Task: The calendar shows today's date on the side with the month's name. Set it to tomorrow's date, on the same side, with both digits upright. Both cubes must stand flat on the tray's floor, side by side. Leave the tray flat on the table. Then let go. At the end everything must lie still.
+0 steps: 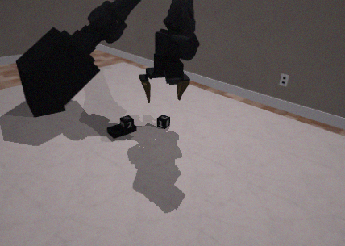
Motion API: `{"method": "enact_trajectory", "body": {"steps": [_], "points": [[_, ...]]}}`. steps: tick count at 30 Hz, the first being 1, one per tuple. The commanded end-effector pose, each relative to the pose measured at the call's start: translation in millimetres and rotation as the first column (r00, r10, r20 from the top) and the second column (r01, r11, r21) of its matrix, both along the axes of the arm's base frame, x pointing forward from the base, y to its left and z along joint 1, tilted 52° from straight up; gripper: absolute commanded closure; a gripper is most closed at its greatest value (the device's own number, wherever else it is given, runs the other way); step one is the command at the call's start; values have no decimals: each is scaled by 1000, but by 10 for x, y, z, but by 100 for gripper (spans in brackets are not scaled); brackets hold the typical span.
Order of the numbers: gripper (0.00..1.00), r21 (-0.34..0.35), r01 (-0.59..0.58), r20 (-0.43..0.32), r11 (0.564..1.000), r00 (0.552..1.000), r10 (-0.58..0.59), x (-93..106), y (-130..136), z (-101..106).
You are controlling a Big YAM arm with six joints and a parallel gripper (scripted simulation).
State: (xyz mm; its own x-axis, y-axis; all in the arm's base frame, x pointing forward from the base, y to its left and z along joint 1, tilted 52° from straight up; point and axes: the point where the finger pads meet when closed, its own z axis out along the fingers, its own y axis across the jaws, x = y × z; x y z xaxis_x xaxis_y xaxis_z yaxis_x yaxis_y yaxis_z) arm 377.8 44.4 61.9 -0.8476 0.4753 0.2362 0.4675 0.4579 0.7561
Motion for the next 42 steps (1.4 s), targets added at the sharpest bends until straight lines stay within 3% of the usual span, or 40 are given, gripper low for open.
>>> {"method": "enact_trajectory", "body": {"steps": [1, 7, 11, 14, 16, 20, 21, 24, 28, 29, 42], "points": [[0, 31, 131, -98, 991, 987, -127, 120, -163, 73], [0, 57, 243, -239, 968, 945, -223, 98, -166, 62], [0, 66, 333, -348, 941, 891, -291, 96, -173, 66], [0, 66, 345, -361, 936, 883, -300, 100, -174, 68], [0, 64, 413, -444, 908, 827, -345, 100, -180, 75], [0, 55, 487, -529, 872, 754, -388, 97, -185, 72], [0, 55, 487, -530, 871, 754, -388, 97, -186, 72], [0, 43, 538, -588, 842, 695, -414, 101, -191, 76], [0, 39, 551, -603, 834, 678, -420, 103, -193, 78], [53, 39, 551, -603, 834, 678, -420, 103, -193, 78], [53, 39, 551, -603, 834, 678, -420, 103, -193, 77]]}}
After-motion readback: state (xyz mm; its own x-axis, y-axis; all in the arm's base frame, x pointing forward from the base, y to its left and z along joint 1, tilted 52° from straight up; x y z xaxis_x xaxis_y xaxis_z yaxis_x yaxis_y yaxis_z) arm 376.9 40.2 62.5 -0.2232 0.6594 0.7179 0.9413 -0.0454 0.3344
